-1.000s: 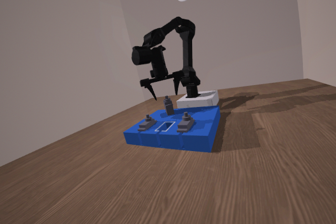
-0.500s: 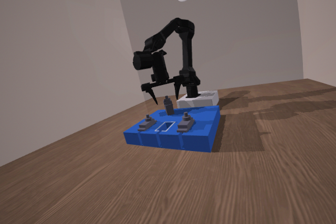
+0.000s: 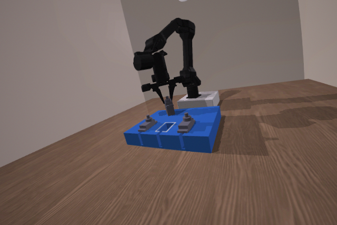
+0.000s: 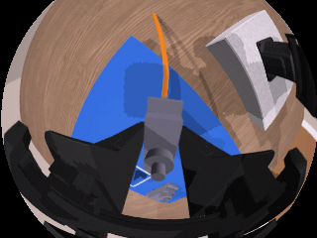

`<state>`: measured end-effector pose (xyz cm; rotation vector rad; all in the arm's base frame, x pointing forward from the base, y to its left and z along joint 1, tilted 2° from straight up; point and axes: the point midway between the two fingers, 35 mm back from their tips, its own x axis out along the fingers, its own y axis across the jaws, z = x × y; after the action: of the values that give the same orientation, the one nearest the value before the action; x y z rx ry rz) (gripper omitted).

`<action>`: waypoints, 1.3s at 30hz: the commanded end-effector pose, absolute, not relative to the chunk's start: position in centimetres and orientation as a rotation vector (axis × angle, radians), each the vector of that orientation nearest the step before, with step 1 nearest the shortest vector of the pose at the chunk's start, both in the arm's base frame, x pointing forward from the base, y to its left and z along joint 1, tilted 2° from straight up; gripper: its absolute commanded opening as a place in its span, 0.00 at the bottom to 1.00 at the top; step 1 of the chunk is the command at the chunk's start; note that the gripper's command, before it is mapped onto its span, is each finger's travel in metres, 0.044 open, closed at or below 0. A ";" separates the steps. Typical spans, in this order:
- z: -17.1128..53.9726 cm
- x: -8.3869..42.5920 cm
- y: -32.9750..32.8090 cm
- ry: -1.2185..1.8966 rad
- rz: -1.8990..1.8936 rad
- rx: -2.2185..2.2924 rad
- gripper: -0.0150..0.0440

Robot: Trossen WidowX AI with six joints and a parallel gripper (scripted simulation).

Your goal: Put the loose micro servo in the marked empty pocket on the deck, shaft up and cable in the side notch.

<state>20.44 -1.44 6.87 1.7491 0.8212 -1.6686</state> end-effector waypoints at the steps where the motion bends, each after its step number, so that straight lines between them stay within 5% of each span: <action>1: 6.9 20.5 -1.5 0.815 -1.671 1.749 0.44; 6: 7.6 20.5 -1.5 0.815 -1.671 1.749 0.25; 23: 9.8 19.3 -1.4 0.816 -1.672 1.749 0.25; 39: 10.1 24.9 -0.8 0.814 -1.667 1.753 0.25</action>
<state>23.90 -0.85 9.81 1.7456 0.8251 -1.6773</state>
